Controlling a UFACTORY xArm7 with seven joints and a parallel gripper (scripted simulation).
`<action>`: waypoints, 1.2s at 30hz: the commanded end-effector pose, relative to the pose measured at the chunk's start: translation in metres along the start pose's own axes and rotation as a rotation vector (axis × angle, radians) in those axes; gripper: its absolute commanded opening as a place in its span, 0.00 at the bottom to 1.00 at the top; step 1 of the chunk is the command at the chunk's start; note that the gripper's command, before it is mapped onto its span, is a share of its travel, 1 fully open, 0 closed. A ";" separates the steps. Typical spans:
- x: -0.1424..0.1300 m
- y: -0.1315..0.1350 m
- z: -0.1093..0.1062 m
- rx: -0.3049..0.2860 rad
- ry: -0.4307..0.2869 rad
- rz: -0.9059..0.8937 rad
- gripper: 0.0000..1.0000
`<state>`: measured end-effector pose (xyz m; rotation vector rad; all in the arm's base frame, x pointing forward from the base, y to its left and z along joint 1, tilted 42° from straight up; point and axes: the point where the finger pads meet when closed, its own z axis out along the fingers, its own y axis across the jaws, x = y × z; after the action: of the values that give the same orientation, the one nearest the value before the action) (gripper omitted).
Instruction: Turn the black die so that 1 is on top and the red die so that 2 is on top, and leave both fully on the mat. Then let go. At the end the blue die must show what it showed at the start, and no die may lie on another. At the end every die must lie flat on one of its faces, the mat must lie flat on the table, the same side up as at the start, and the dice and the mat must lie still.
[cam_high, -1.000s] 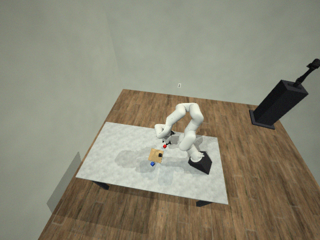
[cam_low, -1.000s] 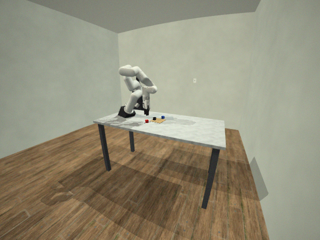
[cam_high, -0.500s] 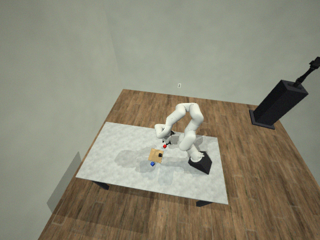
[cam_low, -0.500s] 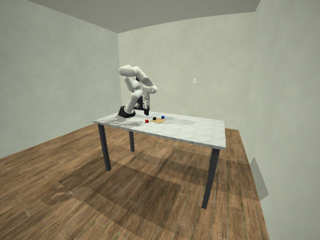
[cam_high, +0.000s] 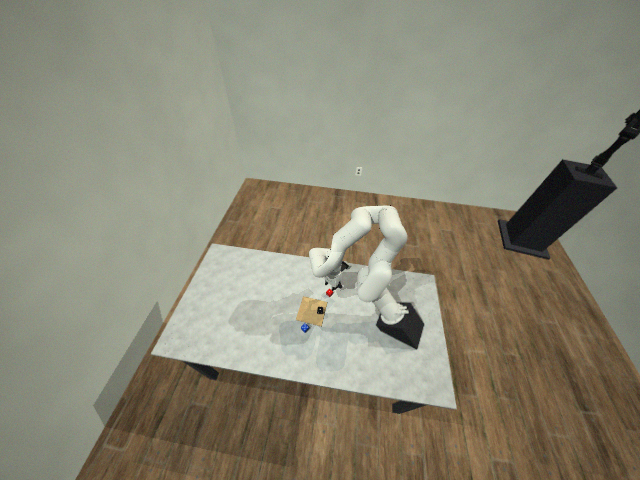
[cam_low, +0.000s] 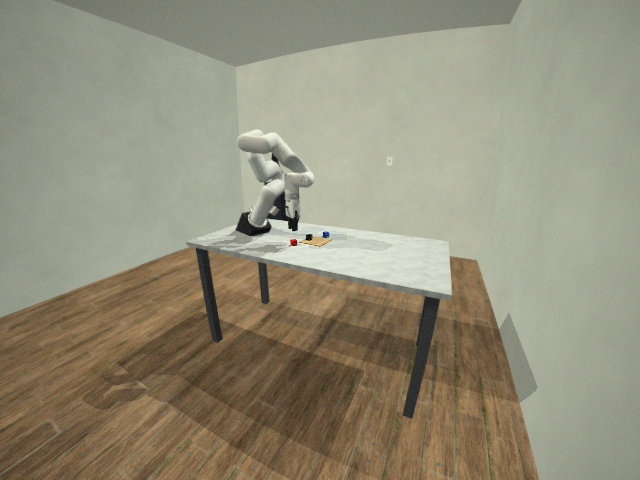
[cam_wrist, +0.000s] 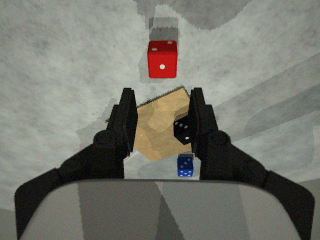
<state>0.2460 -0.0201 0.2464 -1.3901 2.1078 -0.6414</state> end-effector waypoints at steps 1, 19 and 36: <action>0.000 -0.001 0.001 0.002 -0.001 0.000 0.47; 0.000 -0.001 0.018 0.002 -0.001 0.000 0.47; 0.000 -0.001 0.041 0.002 -0.001 0.000 0.47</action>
<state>0.2689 -0.0238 0.2202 -1.3904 2.1076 -0.6407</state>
